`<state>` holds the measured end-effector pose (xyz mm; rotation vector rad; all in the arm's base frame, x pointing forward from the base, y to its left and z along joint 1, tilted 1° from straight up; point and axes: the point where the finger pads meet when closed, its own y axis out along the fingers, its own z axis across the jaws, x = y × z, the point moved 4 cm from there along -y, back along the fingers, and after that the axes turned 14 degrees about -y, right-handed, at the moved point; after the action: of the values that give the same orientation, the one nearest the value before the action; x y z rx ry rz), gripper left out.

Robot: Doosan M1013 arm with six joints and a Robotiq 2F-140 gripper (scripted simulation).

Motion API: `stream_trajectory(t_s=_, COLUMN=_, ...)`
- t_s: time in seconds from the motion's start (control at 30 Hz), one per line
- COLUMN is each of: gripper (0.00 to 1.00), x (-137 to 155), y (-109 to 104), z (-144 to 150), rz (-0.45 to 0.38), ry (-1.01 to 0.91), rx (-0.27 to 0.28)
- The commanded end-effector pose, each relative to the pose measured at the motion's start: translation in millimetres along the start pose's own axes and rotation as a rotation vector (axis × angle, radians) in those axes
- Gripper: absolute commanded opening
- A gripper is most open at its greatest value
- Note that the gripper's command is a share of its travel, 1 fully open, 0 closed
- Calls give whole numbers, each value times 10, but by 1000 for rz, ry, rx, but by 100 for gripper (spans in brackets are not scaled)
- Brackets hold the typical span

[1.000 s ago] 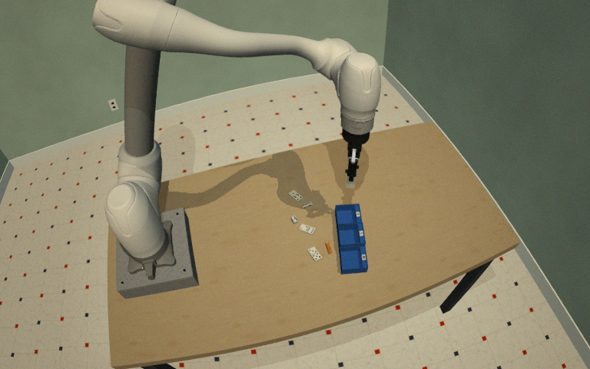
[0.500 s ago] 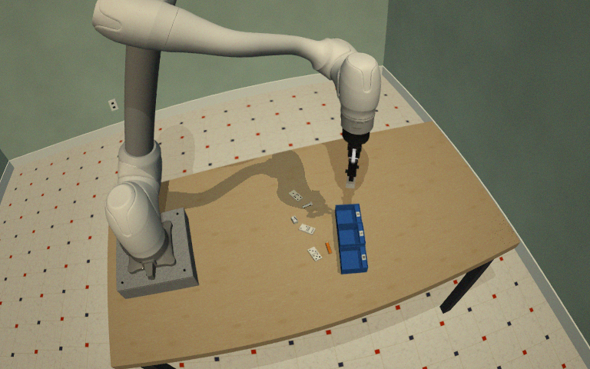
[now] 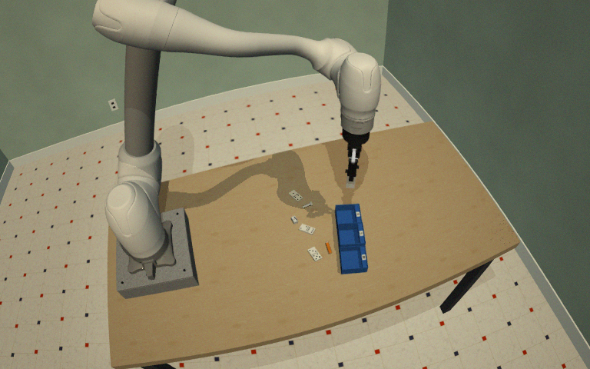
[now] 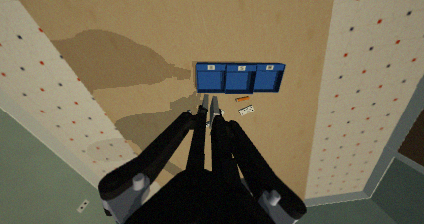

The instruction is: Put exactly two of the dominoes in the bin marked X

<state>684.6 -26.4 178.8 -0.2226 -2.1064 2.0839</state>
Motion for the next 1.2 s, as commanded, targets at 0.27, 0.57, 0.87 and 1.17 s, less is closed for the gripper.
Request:
stream_trajectory(t_s=0.27, gripper=5, x=-21, y=-65, z=4, rz=5, ry=3, rx=0)
stream_trajectory(t_s=0.57, gripper=5, x=-21, y=-65, z=4, rz=5, ry=3, rx=0)
stream_trajectory(t_s=0.87, gripper=25, x=216, y=101, z=-162, rz=5, ry=203, rx=0)
stream_trajectory(t_s=1.17, gripper=25, x=745, y=474, z=-534, rz=-2, ry=521, rx=-4)
